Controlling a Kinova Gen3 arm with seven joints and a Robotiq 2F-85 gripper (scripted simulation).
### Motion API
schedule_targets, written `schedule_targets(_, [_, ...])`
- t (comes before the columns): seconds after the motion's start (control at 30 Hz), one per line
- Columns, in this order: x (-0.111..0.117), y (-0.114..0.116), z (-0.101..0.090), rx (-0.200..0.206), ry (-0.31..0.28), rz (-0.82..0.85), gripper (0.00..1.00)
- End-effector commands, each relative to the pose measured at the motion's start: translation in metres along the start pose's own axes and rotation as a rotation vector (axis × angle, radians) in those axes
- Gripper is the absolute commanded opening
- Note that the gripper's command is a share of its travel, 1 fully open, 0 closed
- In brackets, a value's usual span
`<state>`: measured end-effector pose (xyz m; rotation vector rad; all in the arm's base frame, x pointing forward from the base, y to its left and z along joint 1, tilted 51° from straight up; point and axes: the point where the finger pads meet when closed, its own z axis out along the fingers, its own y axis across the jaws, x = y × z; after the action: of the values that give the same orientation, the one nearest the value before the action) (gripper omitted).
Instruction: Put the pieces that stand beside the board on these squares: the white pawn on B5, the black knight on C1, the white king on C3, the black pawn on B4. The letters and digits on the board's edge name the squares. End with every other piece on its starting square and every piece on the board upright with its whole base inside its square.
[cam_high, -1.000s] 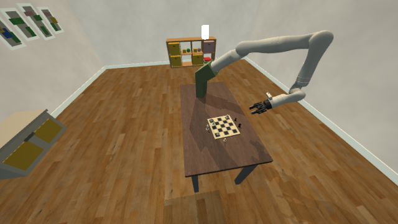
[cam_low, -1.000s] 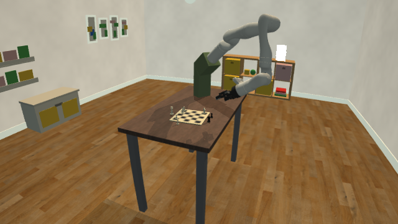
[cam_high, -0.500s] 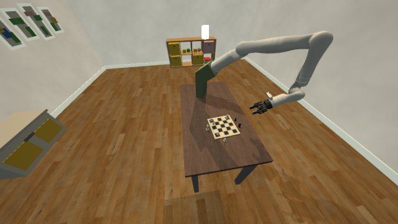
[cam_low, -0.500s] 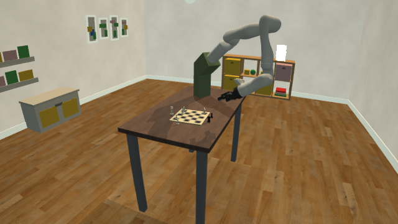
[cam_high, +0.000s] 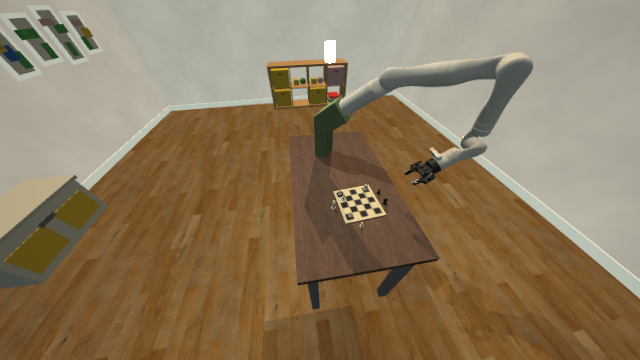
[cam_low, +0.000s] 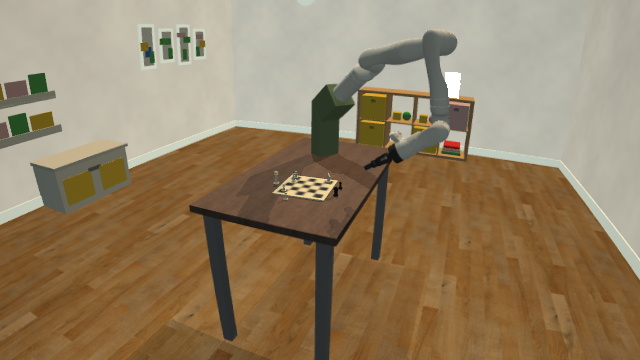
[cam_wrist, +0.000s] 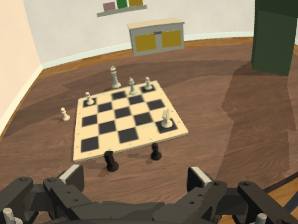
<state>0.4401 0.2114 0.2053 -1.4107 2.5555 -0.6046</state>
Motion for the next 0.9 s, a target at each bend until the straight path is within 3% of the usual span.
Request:
schedule_targets(0.0, [-0.015,0.018,-0.009,0.033,-0.020,-0.073,1.00])
schedule_targets(0.67, [-0.019,0.022,-0.012,0.045,-0.031,-0.095,1.00])
schedule_targets(0.87, [-0.040,0.040,-0.026,0.094,-0.072,-0.191,1.00])
